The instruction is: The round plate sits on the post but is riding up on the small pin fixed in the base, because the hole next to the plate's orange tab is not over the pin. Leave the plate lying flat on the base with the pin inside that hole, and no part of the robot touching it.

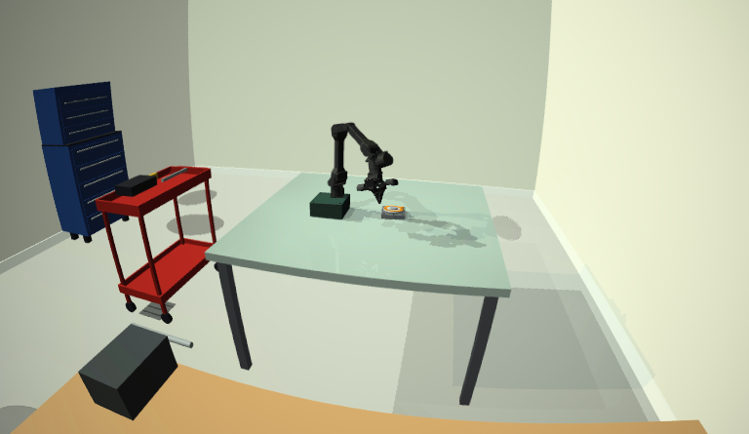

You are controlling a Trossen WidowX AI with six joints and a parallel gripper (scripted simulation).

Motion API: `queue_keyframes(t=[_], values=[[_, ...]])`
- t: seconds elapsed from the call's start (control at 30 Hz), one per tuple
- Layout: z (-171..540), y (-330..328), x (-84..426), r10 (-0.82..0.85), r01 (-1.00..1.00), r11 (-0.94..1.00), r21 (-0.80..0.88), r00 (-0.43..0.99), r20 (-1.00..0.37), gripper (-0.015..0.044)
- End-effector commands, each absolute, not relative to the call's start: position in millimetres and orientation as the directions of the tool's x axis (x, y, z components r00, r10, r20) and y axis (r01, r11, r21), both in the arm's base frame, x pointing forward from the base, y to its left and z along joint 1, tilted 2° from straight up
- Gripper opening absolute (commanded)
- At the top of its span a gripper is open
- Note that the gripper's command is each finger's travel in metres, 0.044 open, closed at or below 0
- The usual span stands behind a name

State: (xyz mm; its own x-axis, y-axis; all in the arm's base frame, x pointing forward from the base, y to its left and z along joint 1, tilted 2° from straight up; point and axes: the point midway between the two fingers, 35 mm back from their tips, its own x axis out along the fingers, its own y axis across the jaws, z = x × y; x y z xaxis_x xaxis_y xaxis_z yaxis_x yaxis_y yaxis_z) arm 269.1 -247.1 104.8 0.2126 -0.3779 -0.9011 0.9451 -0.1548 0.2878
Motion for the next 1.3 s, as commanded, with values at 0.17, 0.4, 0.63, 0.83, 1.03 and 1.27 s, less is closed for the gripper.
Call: queue_keyframes(t=[0.17,0.4,0.63,0.83,1.03,1.27], values=[[75,-132,342,-0.144,0.784,0.618,0.052,0.179,-0.973,0.0],[54,-35,363,-0.024,0.269,0.963,-0.005,0.067,-0.998,0.0],[45,16,362,0.009,-0.004,1.0,0.009,0.002,-1.0,0.0],[22,16,363,0.009,-0.004,1.0,0.009,0.002,-1.0,0.0],[-3,17,362,0.009,-0.004,1.0,0.009,0.002,-1.0,0.0],[-3,10,364,0.008,-0.004,1.0,0.008,0.002,-1.0,0.0]])
